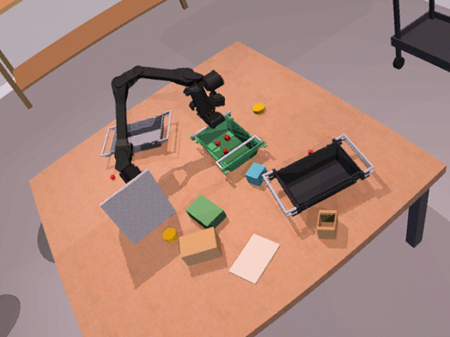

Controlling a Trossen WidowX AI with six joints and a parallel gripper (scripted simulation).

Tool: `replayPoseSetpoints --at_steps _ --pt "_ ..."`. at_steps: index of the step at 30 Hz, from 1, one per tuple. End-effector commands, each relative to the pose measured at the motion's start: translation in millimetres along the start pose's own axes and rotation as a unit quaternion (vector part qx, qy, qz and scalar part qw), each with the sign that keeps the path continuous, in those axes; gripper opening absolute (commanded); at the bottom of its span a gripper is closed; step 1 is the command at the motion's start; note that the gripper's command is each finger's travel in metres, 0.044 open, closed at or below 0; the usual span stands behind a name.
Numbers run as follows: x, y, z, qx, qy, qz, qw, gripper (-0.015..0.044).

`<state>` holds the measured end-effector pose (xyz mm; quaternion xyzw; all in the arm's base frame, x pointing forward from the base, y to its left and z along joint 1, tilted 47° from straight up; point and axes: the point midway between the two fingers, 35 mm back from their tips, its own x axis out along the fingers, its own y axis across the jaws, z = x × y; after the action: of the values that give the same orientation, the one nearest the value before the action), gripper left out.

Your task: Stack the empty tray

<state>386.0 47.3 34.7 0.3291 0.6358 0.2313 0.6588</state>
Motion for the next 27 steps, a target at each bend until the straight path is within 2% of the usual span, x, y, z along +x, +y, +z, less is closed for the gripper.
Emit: replayPoseSetpoints --at_steps 1,5,12,27 --pt "12.8 -13.8 -1.4 0.0 0.003 -0.001 1.0 0.0089" --pt "7.1 -13.8 -0.8 0.0 0.003 -0.002 1.0 0.0089" --pt "-32.1 -8.4 -0.3 0.0 0.003 -0.002 1.0 0.0089" --pt "-27.7 -11.2 0.4 0.004 0.002 -0.003 1.0 0.0089"
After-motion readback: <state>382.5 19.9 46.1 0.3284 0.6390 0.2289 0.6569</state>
